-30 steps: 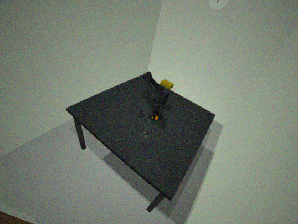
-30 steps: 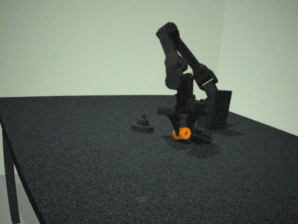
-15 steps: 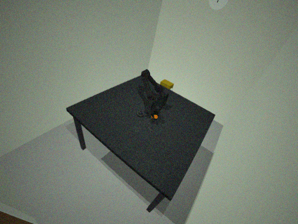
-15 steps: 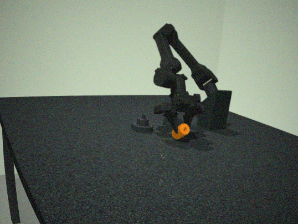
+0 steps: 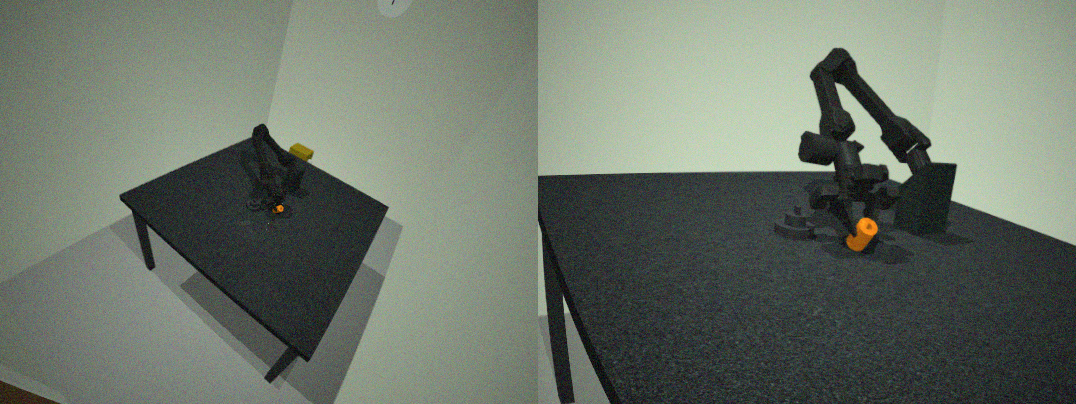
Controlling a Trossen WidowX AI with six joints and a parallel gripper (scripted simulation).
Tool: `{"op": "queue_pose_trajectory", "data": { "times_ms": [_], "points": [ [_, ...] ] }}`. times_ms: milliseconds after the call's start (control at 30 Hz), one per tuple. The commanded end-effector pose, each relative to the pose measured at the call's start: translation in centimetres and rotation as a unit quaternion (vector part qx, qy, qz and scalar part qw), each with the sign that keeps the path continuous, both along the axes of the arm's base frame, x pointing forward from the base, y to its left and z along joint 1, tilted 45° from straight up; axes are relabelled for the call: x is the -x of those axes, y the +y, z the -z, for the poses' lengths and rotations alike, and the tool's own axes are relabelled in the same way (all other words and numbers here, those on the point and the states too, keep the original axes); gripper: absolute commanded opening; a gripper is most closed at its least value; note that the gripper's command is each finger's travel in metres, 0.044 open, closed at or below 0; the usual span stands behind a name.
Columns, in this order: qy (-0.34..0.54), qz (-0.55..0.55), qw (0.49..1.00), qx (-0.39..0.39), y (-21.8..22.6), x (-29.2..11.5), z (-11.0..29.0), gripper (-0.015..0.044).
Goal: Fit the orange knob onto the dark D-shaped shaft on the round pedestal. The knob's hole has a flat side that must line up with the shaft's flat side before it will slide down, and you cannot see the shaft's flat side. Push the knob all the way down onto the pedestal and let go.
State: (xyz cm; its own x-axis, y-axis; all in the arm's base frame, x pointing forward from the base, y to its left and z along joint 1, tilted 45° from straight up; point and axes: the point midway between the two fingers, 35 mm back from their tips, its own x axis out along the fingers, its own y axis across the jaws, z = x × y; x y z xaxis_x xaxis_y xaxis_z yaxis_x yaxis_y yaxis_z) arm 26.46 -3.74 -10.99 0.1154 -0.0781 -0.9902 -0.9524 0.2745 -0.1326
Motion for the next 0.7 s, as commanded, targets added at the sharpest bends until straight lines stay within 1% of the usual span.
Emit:
{"op": "queue_pose_trajectory", "data": {
  "times_ms": [0, 367, 533, 633, 667],
  "points": [
    [-0.009, -0.006, 1.0, -0.029, -0.3, 0.2, -0.2, 0.0179],
    [-0.034, -0.019, 0.992, -0.119, -1.3, 0.6, -0.8, 0.0179],
    [-0.027, -0.016, 0.995, -0.094, -1.2, 0.6, -0.9, 0.0179],
    [-0.03, -0.017, 0.994, -0.103, -1.2, 0.5, -0.8, 0.0258],
    [-0.03, -0.017, 0.994, -0.103, -1.2, 0.5, -0.8, 0.026]
  ]
}}
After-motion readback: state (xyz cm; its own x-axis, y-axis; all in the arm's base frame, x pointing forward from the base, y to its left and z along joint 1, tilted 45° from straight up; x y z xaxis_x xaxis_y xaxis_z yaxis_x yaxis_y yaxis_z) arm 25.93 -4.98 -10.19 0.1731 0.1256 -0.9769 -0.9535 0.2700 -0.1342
